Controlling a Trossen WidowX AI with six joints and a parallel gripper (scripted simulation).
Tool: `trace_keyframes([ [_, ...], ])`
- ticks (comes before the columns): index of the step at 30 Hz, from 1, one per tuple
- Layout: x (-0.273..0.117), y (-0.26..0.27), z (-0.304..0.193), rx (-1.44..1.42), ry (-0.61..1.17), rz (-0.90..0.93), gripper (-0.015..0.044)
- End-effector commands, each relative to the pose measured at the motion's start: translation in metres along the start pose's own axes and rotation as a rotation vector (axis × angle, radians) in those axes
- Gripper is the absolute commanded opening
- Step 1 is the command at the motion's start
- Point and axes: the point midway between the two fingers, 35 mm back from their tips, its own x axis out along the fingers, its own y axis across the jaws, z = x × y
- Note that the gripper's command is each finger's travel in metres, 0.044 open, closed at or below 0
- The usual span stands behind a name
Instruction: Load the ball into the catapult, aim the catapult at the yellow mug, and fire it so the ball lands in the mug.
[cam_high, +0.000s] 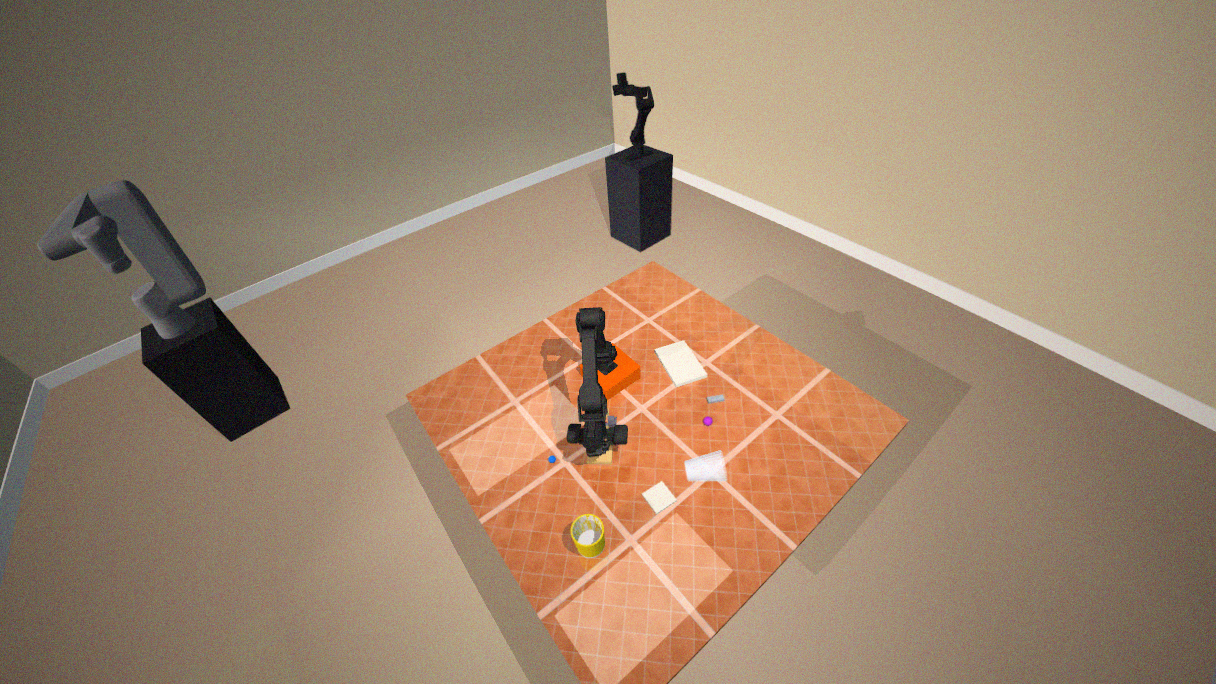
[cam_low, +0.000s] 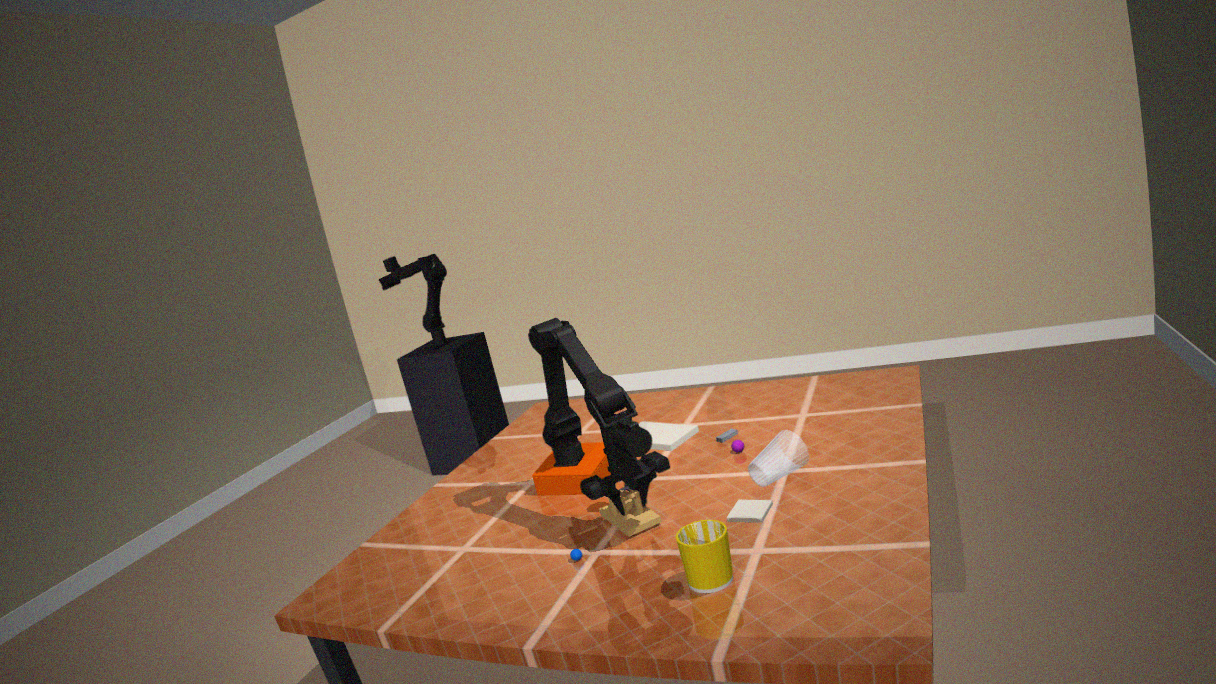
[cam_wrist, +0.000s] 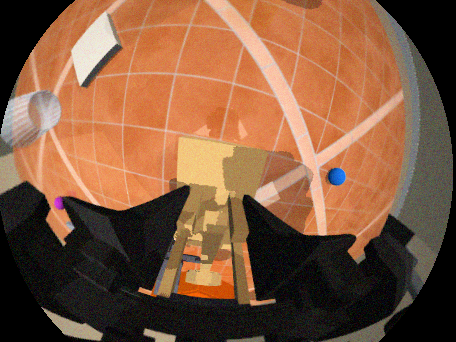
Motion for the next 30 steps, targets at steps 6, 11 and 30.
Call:
trace_keyframes([
  [6, 0.003, 0.000, 0.000, 0.000, 0.000, 0.000, 0.0000],
  [11, 0.003, 0.000, 0.000, 0.000, 0.000, 0.000, 0.0079],
  [30, -0.097, 0.000, 0.000, 0.000, -0.001, 0.001, 0.0440],
])
